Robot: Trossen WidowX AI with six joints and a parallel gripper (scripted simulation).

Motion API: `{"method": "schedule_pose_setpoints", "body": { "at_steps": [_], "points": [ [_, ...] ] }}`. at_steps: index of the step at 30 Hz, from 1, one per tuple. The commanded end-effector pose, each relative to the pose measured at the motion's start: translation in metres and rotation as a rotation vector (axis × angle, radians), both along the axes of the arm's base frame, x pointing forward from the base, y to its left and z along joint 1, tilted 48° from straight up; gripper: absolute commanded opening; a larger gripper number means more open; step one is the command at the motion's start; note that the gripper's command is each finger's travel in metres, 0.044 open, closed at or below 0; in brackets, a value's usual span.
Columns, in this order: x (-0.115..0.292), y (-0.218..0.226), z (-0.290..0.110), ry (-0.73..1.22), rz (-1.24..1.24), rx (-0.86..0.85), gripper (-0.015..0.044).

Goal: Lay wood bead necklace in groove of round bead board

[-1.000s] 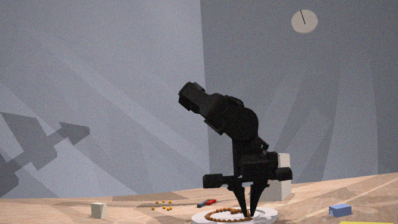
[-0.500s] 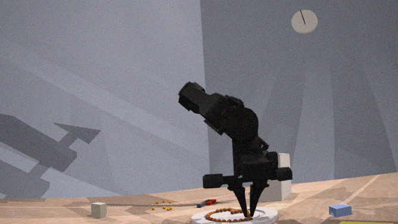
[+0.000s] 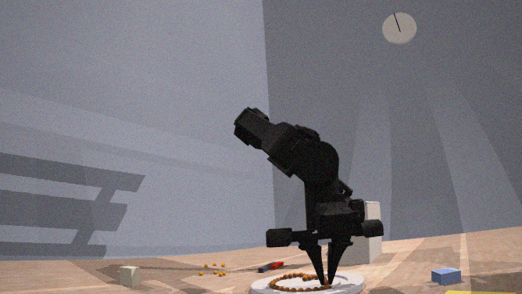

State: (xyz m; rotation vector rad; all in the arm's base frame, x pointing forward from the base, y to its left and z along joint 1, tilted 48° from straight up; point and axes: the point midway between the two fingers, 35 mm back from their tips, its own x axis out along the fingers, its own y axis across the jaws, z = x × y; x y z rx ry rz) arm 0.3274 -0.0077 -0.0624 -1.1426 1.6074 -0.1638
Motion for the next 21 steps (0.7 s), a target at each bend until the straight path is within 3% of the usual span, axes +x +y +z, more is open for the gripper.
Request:
{"method": "schedule_pose_setpoints", "body": {
  "at_steps": [1,21],
  "points": [
    [-0.001,0.001,0.001,0.002,0.001,-0.001,0.0000],
    [-0.003,0.012,-0.007,0.007,0.003,-0.004,0.0000]
  ]
}}
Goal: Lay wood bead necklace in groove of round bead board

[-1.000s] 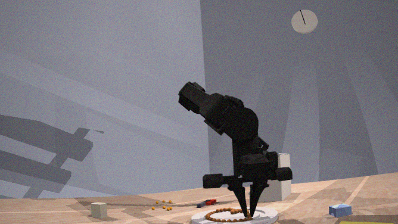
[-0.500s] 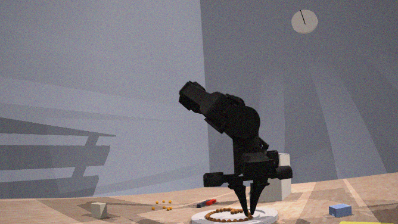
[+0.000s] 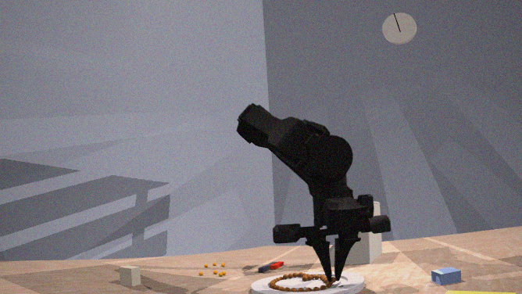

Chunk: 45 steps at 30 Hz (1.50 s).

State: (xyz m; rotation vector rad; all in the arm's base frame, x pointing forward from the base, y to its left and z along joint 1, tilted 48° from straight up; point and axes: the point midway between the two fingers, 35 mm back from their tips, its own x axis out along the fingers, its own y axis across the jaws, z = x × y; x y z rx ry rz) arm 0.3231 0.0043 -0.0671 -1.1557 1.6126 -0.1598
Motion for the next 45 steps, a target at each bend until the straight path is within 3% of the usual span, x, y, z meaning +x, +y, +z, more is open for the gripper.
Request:
{"method": "schedule_pose_setpoints", "body": {
  "at_steps": [1,7,24,45],
  "points": [
    [0.0009,-0.0016,-0.0037,-0.002,-0.004,0.003,0.0000],
    [0.0011,-0.0045,-0.0064,-0.002,-0.004,0.002,0.0000],
    [0.0014,-0.0016,-0.0031,-0.004,-0.003,0.003,0.0440],
    [0.0011,0.0011,-0.0007,-0.002,-0.004,0.003,0.0440]
  ]
}}
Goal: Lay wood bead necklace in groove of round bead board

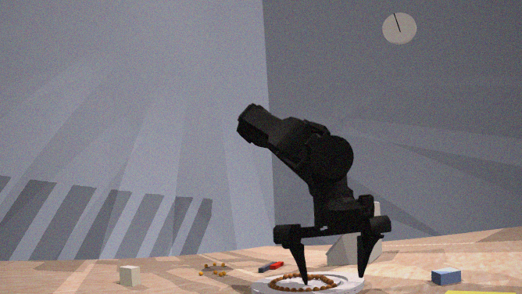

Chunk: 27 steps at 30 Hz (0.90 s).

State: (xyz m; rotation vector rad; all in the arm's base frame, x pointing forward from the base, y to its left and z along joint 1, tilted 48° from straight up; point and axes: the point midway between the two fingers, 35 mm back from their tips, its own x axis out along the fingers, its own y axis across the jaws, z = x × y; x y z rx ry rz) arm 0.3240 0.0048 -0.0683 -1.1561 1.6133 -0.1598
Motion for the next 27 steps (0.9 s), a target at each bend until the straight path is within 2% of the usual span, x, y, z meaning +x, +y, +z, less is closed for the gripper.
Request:
{"method": "schedule_pose_setpoints", "body": {
  "at_steps": [1,7,12,27],
  "points": [
    [0.000,0.001,0.002,0.001,0.000,0.003,0.0414],
    [-0.017,0.011,0.033,0.107,0.097,-0.006,0.0256],
    [-0.018,0.011,0.034,0.111,0.100,-0.006,0.0125],
    [-0.014,0.002,0.025,0.100,0.101,-0.001,0.0120]
  ]
}}
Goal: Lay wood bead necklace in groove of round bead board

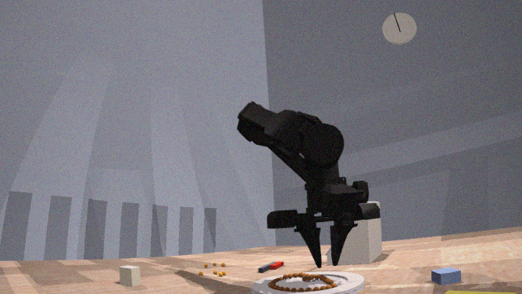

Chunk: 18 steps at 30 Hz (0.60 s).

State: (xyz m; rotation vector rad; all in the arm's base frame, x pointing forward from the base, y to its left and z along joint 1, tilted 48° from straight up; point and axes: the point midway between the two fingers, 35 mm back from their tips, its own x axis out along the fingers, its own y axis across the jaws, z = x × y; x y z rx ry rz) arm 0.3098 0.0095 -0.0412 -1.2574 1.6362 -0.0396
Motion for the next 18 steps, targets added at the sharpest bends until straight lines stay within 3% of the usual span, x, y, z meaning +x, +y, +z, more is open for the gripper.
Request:
{"method": "schedule_pose_setpoints", "body": {
  "at_steps": [1,18],
  "points": [
    [0.000,-0.004,-0.003,0.004,0.002,-0.002,0.0120],
    [-0.001,-0.023,-0.020,0.014,0.001,-0.009,0.0120]
  ]
}}
